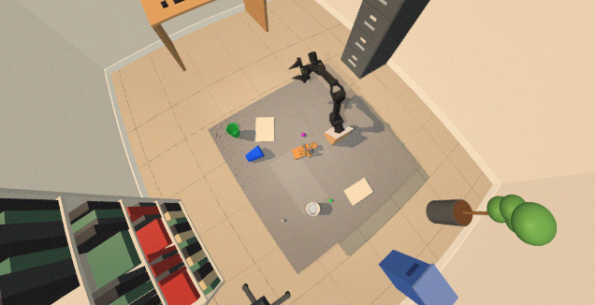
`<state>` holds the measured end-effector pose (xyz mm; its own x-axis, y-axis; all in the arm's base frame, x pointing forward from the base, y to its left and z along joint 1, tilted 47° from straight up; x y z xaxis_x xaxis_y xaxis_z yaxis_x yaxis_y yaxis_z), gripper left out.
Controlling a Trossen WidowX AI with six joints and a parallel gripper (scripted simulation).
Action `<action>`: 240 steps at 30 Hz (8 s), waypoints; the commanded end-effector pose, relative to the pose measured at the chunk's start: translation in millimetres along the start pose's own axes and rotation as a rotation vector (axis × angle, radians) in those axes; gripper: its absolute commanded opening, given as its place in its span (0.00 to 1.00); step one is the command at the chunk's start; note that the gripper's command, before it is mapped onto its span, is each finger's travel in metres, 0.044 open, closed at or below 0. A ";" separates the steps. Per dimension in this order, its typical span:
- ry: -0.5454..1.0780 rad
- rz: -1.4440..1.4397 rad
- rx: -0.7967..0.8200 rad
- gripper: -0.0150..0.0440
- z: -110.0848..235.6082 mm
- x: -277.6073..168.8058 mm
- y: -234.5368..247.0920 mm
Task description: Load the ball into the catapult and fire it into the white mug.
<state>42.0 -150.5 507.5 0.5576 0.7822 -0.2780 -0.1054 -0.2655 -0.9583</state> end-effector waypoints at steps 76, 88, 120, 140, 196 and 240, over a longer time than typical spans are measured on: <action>0.922 -1.393 1.129 1.00 -218.3 232.3 278.4; 1.163 -1.117 1.003 1.00 -187.3 321.4 308.6; 1.156 -0.908 0.728 1.00 -163.9 366.1 374.5; 1.157 -0.907 0.726 1.00 -171.8 351.7 402.5; 0.778 -0.302 1.071 0.25 -31.6 514.5 472.3; 0.752 -0.234 1.093 0.25 -19.2 509.4 530.1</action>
<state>285.4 95.3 -141.7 0.9277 0.1560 -0.3393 -0.3486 0.6876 -0.6370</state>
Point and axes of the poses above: the point midway between the two fingers, 35 mm back from their tips, its own z axis back along the fingers, its own y axis across the jaws, x = y × z, the point moved 6 cm from there along z, back along the fingers, and after that the axes turned 9 degrees about -z, right-handed, at the moved point
